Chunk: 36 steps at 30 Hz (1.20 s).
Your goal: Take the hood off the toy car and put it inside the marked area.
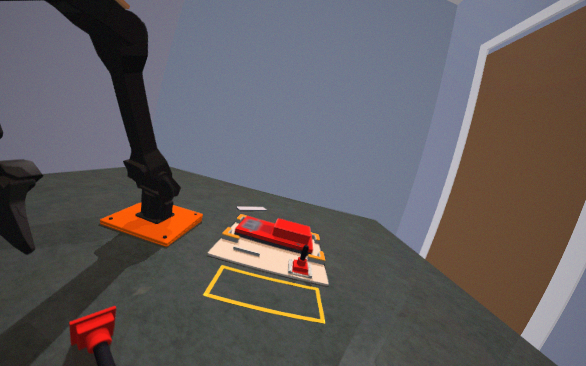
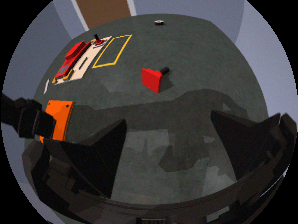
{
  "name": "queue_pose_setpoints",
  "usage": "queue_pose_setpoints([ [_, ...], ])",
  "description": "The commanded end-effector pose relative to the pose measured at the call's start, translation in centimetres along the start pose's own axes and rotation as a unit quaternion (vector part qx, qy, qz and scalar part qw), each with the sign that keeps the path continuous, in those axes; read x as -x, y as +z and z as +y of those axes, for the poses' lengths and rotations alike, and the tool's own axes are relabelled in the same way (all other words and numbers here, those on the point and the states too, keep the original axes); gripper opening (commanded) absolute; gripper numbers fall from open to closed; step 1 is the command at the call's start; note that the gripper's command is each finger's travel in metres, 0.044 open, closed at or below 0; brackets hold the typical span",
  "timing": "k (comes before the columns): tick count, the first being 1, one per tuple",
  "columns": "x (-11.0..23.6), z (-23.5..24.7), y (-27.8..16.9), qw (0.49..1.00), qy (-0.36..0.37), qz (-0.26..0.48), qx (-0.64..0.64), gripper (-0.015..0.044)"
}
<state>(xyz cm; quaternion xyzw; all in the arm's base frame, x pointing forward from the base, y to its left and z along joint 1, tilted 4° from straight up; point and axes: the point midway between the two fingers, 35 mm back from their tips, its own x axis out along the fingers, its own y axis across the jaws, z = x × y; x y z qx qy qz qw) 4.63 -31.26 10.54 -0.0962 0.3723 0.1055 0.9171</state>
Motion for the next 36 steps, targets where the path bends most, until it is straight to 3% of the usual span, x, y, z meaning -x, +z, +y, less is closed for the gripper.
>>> queue_pose_setpoints([
  [1, -0.1, 0.0, 0.1, 1.000, 0.002, 0.001, -0.001, 0.0440],
  [20, -11.3, 2.2, 10.9, 0.972, 0.173, 0.146, -0.064, 0.0440],
  [36, -18.5, 9.0, 19.3, 0.938, 0.183, 0.283, -0.077, 0.0440],
])
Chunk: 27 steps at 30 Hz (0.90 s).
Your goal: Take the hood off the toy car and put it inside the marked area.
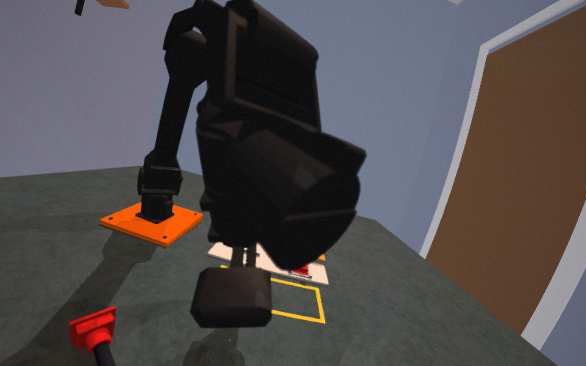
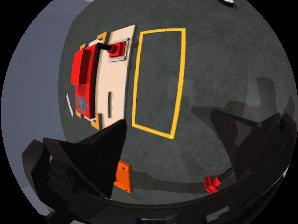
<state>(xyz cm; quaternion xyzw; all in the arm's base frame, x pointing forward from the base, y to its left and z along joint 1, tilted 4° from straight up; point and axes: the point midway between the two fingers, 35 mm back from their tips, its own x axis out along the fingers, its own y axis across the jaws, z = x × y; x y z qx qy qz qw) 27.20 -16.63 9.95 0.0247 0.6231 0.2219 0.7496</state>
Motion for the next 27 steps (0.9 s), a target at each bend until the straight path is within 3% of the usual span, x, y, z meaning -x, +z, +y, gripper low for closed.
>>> queue_pose_setpoints([
  [1, -0.5, 1.4, 1.6, 1.000, -0.012, 0.020, -0.009, 0.0440],
  [16, -4.4, 10.4, 8.8, 0.989, -0.084, 0.105, -0.057, 0.0440],
  [27, -7.0, 18.9, 11.5, 0.980, -0.151, 0.110, -0.068, 0.0440],
])
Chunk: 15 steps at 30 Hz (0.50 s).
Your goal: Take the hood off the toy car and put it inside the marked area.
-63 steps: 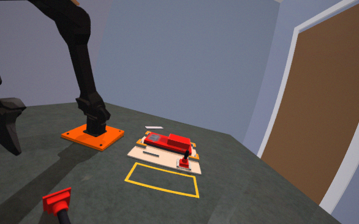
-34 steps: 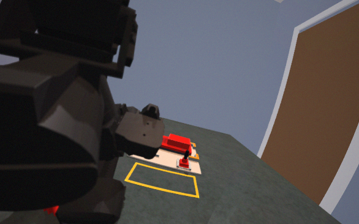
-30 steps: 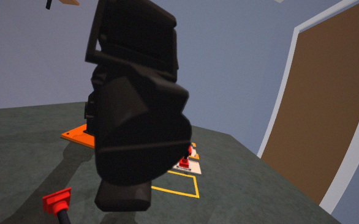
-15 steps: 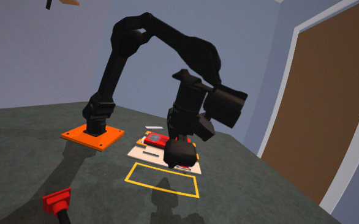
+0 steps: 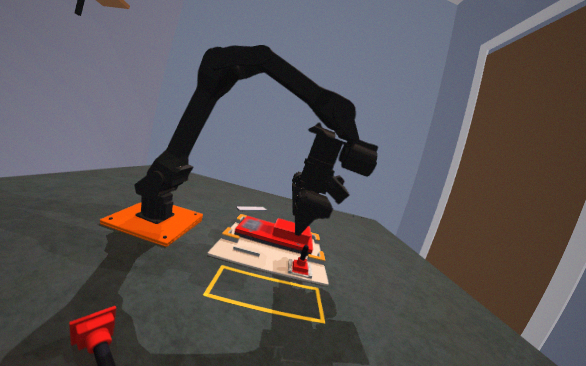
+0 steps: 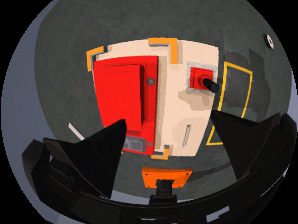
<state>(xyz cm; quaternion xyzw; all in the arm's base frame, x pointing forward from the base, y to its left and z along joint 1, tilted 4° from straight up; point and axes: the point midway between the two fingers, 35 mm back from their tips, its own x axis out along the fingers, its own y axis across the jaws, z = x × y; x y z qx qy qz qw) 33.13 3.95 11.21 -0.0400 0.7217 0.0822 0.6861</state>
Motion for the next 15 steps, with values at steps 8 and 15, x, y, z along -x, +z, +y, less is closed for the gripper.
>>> queue_pose_setpoints([
  [8, 1.1, 7.7, 0.6, 0.995, -0.059, -0.038, -0.068, 0.0440],
  [15, 1.1, 8.1, 0.6, 0.995, -0.062, -0.041, -0.073, 0.0440],
])
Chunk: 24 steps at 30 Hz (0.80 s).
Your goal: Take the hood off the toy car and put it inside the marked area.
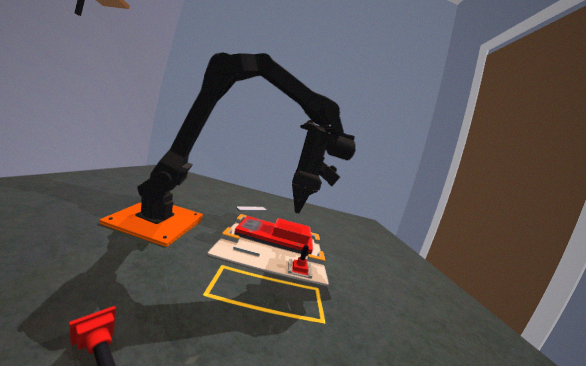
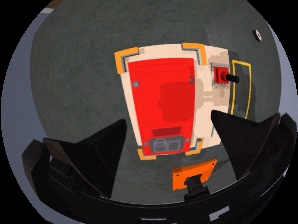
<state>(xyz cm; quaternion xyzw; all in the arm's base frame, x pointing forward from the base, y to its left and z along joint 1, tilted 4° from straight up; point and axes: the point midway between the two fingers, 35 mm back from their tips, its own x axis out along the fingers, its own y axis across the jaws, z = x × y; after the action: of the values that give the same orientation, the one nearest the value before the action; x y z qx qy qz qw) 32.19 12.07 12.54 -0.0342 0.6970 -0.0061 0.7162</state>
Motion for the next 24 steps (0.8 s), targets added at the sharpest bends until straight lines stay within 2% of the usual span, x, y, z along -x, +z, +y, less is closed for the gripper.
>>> queue_pose_setpoints([
  [1, 0.2, -0.1, 0.2, 1.000, -0.002, -0.005, -0.007, 0.0440],
  [24, -1.2, -0.1, 0.3, 1.000, -0.002, -0.005, -0.007, 0.0440],
])
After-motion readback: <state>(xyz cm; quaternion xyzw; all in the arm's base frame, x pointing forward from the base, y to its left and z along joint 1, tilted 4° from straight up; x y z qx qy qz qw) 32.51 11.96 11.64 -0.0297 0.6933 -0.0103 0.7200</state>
